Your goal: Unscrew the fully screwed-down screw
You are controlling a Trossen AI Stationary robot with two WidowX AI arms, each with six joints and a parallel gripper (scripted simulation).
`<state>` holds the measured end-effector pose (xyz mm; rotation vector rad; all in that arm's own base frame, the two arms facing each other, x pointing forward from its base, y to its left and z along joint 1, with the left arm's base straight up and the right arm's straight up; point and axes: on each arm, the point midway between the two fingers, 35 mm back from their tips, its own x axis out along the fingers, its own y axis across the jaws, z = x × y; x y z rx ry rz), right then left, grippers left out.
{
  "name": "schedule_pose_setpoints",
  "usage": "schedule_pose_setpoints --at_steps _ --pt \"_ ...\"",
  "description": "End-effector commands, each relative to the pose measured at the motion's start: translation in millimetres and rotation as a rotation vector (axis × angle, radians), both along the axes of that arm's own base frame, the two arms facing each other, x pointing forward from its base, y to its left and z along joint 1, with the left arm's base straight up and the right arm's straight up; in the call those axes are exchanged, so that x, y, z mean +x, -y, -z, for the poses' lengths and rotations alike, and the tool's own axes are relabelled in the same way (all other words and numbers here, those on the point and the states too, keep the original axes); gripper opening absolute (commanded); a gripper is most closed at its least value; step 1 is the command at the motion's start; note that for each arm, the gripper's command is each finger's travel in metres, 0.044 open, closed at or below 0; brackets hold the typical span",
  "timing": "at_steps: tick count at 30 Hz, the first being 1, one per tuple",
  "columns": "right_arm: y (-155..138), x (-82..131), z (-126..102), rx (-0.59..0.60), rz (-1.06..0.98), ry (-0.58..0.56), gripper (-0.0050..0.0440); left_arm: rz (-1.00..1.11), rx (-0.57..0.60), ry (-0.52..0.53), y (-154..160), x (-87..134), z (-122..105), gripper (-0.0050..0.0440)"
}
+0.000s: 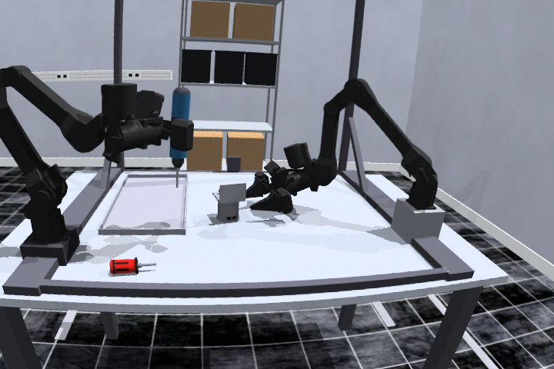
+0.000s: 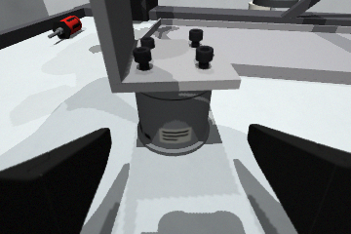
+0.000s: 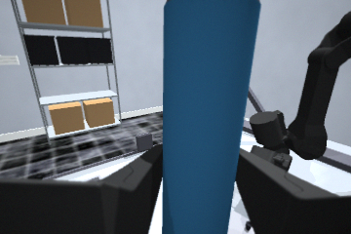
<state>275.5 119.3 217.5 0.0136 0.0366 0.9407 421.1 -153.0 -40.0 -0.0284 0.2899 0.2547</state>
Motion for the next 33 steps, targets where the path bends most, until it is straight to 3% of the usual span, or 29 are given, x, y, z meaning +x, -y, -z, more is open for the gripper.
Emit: schedule_pose_setpoints --at_steps 1,5,13,16,19,25,32,33 --pt "-1.7 -0.4 -16.5 0.001 -0.009 0.054 0.0165 -0.011 -0.01 0.023 -5.9 25.8 -2.5 0.0385" --pt "-1.7 -0.4 -16.5 0.001 -0.009 0.054 0.0165 -0.011 -0.01 0.025 -10.3 43.1 1.0 0.0385" --pt "-1.7 -0.4 -16.5 0.001 -0.009 0.054 0.0165 -0.011 -0.01 0.025 -13.6 55.5 3.8 0.0385" --pt "-1.7 -0.4 -16.5 0.001 -0.009 0.054 0.0165 -0.011 -0.011 0.026 -14.2 57.7 4.4 0.0365" --pt "-3.0 1.5 -21.1 0.001 -0.013 0.067 0.0165 -0.011 -0.017 0.038 -12.2 58.6 -1.3 0.0308" --pt "-4.6 8.6 -18.0 0.001 -0.008 0.061 0.0165 -0.012 -0.017 0.035 -13.1 56.5 -1.0 0.0288" --pt "-12.2 31.2 -11.5 0.004 -0.01 0.064 0.0165 -0.011 -0.016 0.035 -12.8 55.0 -1.3 0.0242" --pt "-12.9 33.5 -10.8 0.006 -0.011 0.068 0.0165 -0.012 -0.017 0.035 -13.1 55.9 -1.0 0.0218"
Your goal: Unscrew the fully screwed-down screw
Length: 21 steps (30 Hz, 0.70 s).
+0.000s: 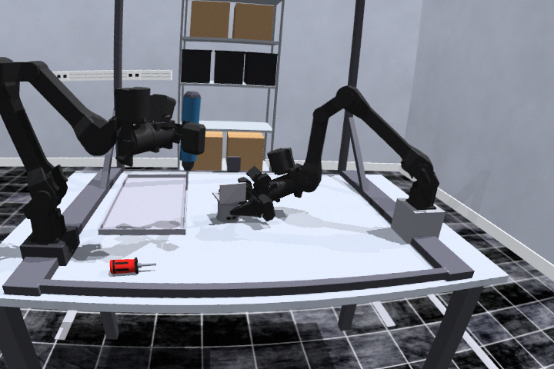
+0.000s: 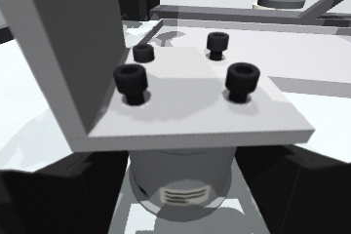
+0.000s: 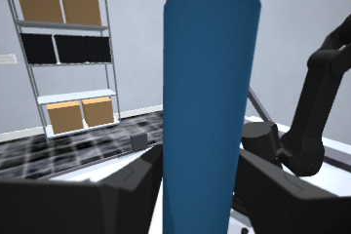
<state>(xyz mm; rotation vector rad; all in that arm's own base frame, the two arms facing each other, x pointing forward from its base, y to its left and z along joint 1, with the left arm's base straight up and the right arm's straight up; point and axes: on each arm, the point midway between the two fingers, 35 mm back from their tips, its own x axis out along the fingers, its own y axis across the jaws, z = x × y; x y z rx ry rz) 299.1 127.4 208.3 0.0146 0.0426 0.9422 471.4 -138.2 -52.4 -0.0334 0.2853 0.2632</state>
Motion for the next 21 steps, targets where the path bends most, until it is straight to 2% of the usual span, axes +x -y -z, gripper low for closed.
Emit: schedule_pose_setpoints --at_steps 1,3,6,11,21 --pt "-5.7 12.9 -19.2 0.009 -0.011 0.078 0.0165 -0.002 -0.012 0.03 1.9 4.1 -13.7 0.0194" --pt "-8.1 19.9 -17.0 0.011 -0.013 0.086 0.0165 -0.003 -0.014 0.03 1.8 5.4 -13.3 0.0241" --pt "-11.1 28.9 -14.5 0.012 -0.014 0.089 0.0165 -0.003 -0.014 0.03 1.8 5.4 -13.3 0.0241" --pt "-12.3 32.3 -13.6 0.01 -0.014 0.091 0.0165 -0.003 -0.014 0.03 1.8 5.4 -13.3 0.0241" --pt "-11.9 31.0 -16.5 0.01 -0.016 0.101 0.0165 -0.003 -0.014 0.03 1.8 5.4 -13.3 0.0241"
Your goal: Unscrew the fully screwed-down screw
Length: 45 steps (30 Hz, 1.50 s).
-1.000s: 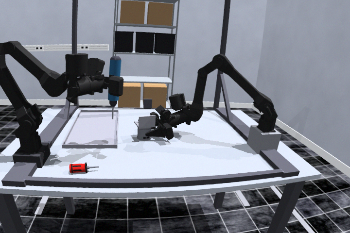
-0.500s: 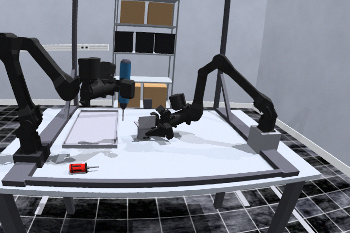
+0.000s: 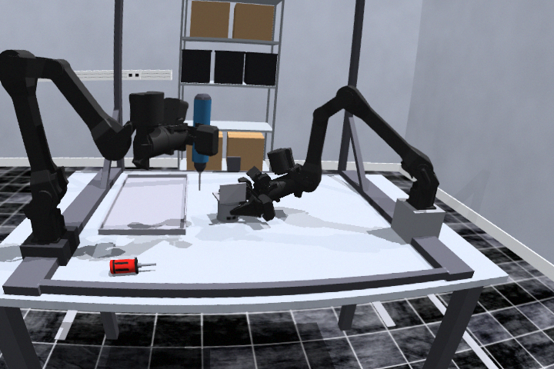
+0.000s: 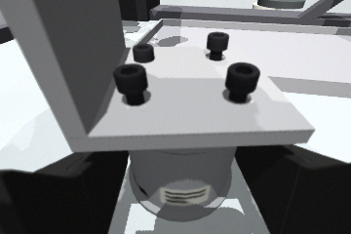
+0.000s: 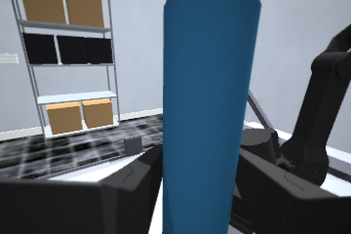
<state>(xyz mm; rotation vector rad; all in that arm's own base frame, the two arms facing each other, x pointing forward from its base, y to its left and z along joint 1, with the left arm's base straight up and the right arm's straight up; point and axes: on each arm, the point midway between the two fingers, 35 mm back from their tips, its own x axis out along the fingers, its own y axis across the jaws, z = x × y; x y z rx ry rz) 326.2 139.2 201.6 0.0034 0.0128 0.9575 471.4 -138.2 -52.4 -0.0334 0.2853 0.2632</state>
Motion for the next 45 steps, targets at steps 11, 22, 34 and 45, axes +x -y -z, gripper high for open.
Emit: schedule_pose_setpoints --at_steps 11,22,34,45 --pt "-3.1 16.2 -20.5 0.007 0.001 0.062 0.0165 -0.003 -0.014 0.03 1.8 5.4 -13.3 0.0241" --pt "-12.4 54.5 -22.0 0.007 -0.002 0.063 0.0165 -0.003 -0.014 0.03 1.8 5.4 -13.3 0.0241" --pt "-14.2 64.2 -26.2 0.007 -0.001 0.073 0.0165 -0.003 -0.014 0.03 1.8 5.4 -13.3 0.0241" --pt "-16.1 61.6 -4.2 0.004 0.001 0.041 0.0165 -0.003 -0.014 0.03 1.8 5.4 -13.3 0.0241"
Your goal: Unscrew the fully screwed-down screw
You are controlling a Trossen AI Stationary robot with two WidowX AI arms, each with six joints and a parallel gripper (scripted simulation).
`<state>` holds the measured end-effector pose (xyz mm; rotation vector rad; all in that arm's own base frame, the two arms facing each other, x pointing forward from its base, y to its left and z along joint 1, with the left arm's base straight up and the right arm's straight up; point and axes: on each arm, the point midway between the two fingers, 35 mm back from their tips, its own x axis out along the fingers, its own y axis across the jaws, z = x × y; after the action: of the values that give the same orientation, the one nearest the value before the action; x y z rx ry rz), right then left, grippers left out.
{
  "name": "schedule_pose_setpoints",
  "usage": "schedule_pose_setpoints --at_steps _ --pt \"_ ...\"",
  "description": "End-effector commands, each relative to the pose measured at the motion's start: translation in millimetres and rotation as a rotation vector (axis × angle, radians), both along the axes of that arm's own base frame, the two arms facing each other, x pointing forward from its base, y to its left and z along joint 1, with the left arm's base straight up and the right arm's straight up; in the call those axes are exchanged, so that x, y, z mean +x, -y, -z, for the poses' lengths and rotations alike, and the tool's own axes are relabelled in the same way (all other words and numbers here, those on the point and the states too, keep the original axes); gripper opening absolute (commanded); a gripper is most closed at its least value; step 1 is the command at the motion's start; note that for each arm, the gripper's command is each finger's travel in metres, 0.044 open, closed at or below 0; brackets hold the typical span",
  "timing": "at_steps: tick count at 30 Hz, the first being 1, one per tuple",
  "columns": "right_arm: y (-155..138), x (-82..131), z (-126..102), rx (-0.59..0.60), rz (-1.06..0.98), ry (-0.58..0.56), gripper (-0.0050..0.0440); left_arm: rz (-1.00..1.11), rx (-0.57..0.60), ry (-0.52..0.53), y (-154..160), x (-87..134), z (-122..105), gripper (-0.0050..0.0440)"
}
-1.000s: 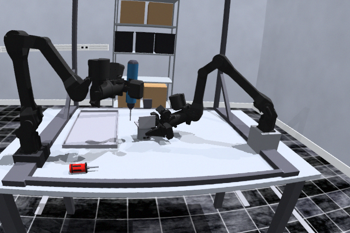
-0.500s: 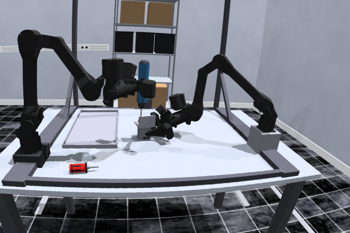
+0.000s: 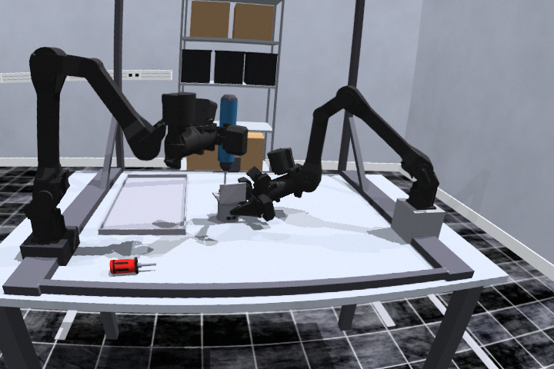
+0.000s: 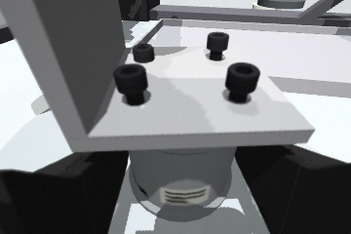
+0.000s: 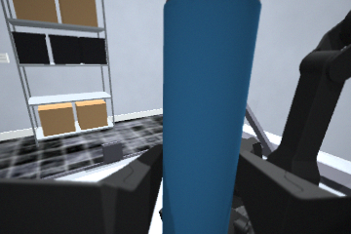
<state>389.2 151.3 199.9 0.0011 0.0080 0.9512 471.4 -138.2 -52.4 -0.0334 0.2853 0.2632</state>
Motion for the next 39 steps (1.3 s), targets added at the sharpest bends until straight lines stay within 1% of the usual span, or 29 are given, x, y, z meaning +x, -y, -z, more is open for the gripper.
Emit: schedule_pose_setpoints --at_steps 1,2,4,14,17,19,21,29,32,36,37,39 --pt "-4.5 -1.6 -3.5 0.004 -0.005 0.036 0.0165 -0.003 -0.014 0.03 1.8 5.4 -13.3 0.0241" --pt "-4.6 -1.8 -3.5 0.004 -0.007 0.036 0.0165 -0.003 -0.014 0.03 1.8 5.4 -13.3 0.0241" --pt "-4.4 -1.3 -12.1 0.006 -0.007 0.059 0.0165 -0.003 -0.014 0.03 1.8 5.4 -13.3 0.0241" --pt "-3.5 -1.0 -12.2 0.006 -0.006 0.059 0.0165 -0.003 -0.014 0.03 1.8 5.4 -13.3 0.0241" --pt "0.0 -0.7 -21.7 0.008 -0.007 0.08 0.0165 -0.003 -0.014 0.03 1.8 5.4 -13.3 0.0241" --pt "0.7 -0.7 -22.1 0.008 -0.007 0.08 0.0165 -0.003 -0.014 0.03 1.8 5.4 -13.3 0.0241" --pt "1.1 -2.6 -18.2 0.007 -0.006 0.068 0.0165 -0.003 -0.014 0.03 1.8 5.4 -13.3 0.0241" --pt "-3.4 -4.4 -18.4 0.008 -0.007 0.07 0.0165 -0.003 -0.014 0.03 1.8 5.4 -13.3 0.0241" --pt "-2.8 -3.7 -4.0 0.021 -0.007 0.043 0.0165 -0.003 -0.014 0.03 1.8 5.4 -13.3 0.0241" --pt "0.1 -0.6 -4.8 0.024 -0.007 0.057 0.0165 -0.003 -0.014 0.03 1.8 5.4 -13.3 0.0241" --pt "0.8 -2.0 -8.2 0.025 -0.007 0.068 0.0165 -0.003 -0.014 0.03 1.8 5.4 -13.3 0.0241" --pt "1.1 -0.4 -3.6 0.023 -0.006 0.062 0.0165 -0.003 -0.014 0.03 1.8 5.4 -13.3 0.0241"
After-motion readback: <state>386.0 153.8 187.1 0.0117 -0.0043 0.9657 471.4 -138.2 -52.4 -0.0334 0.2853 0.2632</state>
